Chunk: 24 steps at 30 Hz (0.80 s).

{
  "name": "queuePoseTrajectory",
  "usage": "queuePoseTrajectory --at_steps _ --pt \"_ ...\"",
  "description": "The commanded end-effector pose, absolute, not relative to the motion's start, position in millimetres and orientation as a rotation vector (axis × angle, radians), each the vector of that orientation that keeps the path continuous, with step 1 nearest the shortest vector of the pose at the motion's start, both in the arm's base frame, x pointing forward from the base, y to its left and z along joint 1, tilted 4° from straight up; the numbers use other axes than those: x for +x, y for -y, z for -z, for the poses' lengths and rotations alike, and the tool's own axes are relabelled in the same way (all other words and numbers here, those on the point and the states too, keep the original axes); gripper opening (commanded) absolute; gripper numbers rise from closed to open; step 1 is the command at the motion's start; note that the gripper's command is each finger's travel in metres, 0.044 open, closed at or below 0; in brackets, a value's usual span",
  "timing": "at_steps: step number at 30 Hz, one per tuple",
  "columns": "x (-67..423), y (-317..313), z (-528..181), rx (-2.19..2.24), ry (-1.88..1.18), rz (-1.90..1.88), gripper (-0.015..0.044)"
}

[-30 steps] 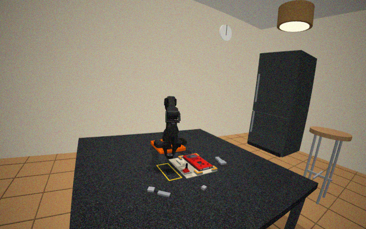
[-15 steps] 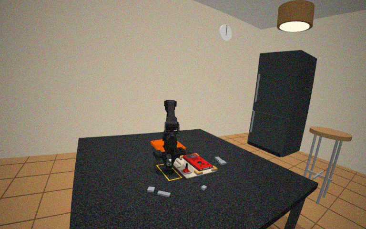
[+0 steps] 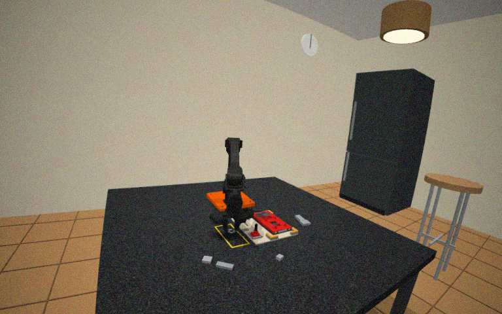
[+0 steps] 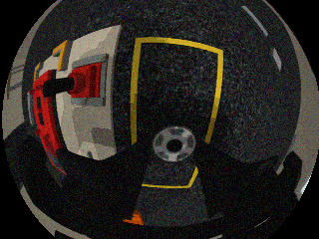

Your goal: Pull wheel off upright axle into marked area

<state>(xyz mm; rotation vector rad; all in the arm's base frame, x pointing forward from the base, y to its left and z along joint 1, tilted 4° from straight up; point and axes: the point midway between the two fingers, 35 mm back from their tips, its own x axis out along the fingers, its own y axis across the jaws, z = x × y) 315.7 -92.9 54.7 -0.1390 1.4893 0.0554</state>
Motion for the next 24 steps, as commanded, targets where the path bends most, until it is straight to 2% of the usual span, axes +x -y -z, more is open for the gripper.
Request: queuePoseTrajectory --at_steps 1,4,9,13,14,18,24 --pt "316.0 93.0 -55.3 -0.139 -1.488 -0.055 0.0236" --pt "316.0 92.8 -62.7 -0.139 -1.487 -0.056 0.0300" --pt "310.9 90.4 -111.7 -0.141 -1.478 -0.059 0.0300" --pt "310.3 90.2 -114.6 -0.141 -1.478 -0.059 0.0300" --pt "310.0 91.0 -107.7 -0.142 -1.479 -0.053 0.0326" --pt "273.2 79.4 -130.1 -0.141 -1.482 -0.057 0.0431" --pt "221.2 63.5 -150.7 -0.139 -1.486 -0.062 0.0440"
